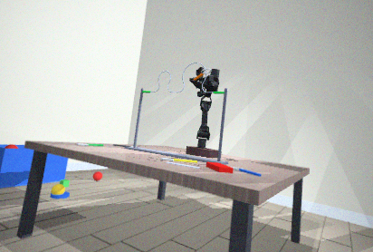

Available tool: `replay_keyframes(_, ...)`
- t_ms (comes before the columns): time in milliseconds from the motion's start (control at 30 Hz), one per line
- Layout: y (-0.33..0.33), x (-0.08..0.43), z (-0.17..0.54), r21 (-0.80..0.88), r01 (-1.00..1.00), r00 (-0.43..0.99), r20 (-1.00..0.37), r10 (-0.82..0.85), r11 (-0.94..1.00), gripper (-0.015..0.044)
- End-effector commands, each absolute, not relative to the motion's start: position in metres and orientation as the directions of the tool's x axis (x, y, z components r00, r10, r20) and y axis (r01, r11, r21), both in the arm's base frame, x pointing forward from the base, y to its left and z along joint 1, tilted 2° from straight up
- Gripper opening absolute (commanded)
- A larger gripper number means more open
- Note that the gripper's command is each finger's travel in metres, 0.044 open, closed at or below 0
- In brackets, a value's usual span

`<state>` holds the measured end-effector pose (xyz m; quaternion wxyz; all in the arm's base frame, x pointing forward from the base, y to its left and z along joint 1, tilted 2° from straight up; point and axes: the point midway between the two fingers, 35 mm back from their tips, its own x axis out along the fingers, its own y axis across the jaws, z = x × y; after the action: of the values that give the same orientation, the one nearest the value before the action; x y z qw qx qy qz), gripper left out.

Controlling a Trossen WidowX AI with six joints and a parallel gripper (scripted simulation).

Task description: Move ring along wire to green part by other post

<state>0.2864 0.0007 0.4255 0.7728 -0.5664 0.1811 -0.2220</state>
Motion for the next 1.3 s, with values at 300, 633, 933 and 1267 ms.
replay_keyframes(300, -0.002, 0.285, 0.431, -0.987, 0.125, 0.832, 0.051, -0.553, 0.097, -0.0150)
replay_keyframes(633, -0.003, 0.285, 0.435, -0.993, 0.114, 0.832, 0.112, -0.544, -0.029, -0.0150)
replay_keyframes(933, -0.003, 0.285, 0.439, -0.984, 0.105, 0.832, 0.165, -0.529, -0.142, -0.0150)
replay_keyframes(1267, -0.002, 0.285, 0.444, -0.961, 0.095, 0.833, 0.220, -0.507, -0.261, -0.0150)
